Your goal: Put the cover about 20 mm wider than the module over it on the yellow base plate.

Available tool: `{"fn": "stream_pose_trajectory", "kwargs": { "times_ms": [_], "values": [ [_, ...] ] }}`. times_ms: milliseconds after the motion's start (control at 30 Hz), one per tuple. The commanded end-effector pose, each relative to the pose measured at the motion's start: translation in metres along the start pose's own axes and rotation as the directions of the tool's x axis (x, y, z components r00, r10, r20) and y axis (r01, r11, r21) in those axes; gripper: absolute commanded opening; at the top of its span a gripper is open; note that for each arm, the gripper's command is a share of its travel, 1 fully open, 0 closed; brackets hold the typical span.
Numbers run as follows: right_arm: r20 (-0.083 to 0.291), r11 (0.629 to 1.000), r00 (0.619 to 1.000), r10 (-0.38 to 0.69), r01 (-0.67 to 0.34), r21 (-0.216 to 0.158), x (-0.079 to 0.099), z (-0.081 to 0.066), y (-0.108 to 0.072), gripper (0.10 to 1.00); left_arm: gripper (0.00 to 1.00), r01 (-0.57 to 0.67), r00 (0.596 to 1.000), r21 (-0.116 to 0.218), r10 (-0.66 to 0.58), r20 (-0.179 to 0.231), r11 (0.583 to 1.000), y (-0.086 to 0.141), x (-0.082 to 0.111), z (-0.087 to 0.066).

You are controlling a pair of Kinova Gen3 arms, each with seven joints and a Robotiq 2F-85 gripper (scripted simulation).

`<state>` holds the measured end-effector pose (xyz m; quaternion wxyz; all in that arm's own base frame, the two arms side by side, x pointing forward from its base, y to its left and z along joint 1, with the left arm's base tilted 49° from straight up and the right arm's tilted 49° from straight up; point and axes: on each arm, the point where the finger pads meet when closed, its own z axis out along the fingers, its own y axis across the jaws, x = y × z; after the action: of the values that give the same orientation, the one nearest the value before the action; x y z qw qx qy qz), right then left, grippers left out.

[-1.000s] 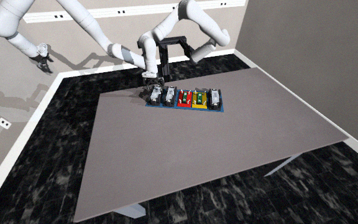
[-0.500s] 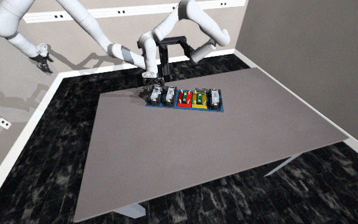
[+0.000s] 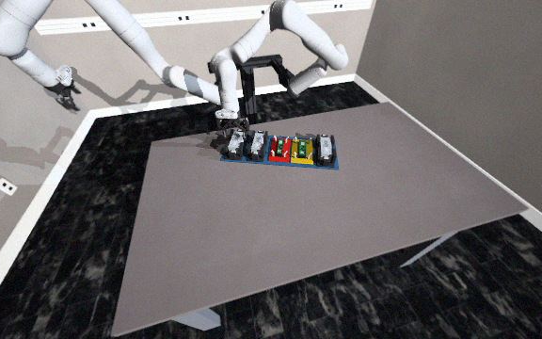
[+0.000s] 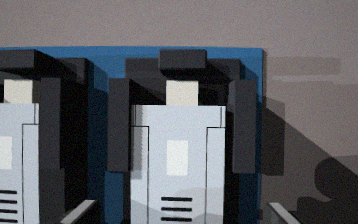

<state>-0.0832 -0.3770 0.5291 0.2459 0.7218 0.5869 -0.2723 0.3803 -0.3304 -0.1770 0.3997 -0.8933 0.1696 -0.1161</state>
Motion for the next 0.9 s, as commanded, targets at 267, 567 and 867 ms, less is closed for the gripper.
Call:
{"fn": "stream_pose_trajectory", "kwargs": {
  "times_ms": [267,567,867],
  "values": [
    [0.001,1.000,1.000,0.001,-0.001,0.000,-0.0003,-0.0004,-0.0004,0.999,0.999,-0.004,1.000,0.001,0.004,-0.002,1.000,-0.0001,0.0010,0.0065],
    [0.001,1.000,1.000,0.001,-0.001,0.000,-0.0003,-0.0004,-0.0004,0.999,0.999,-0.003,1.000,0.001,0.003,-0.002,1.000,0.0003,0.0010,0.0056],
    [0.001,1.000,1.000,0.001,-0.001,0.000,-0.0003,-0.0004,-0.0004,0.999,0.999,-0.004,1.000,0.001,0.004,-0.002,1.000,-0.0001,0.0010,0.0065]
  ]
}}
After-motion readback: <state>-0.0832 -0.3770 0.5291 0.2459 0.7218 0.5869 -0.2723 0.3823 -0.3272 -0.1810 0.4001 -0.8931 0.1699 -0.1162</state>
